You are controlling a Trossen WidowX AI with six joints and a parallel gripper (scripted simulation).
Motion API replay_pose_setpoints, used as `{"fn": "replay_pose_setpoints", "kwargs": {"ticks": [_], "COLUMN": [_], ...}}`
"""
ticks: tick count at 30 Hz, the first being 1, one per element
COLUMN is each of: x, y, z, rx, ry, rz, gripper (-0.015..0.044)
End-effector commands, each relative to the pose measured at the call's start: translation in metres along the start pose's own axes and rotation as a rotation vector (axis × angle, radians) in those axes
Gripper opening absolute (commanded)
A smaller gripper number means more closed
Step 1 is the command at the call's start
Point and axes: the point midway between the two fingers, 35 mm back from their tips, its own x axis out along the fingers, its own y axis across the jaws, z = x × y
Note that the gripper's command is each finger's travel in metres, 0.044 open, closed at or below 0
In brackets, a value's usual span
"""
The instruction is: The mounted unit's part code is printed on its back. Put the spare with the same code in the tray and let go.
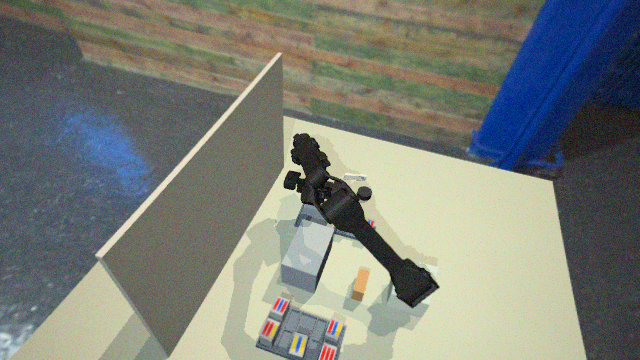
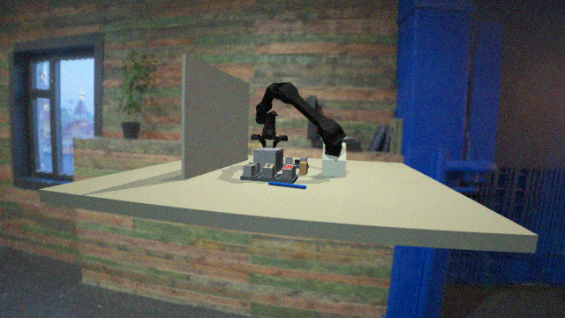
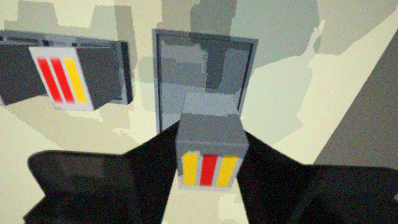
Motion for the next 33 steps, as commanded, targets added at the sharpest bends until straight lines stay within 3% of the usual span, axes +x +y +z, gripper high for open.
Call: {"fn": "replay_pose_setpoints", "kwargs": {"ticks": [1, 33], "x": [0.005, 0.031], "y": [0.001, 0.006], "z": [0.001, 0.004], "rx": [0.007, 0.006], "ry": [-0.005, -0.009], "rz": [-0.001, 0.000], "gripper": [0.0000, 0.0000]}}
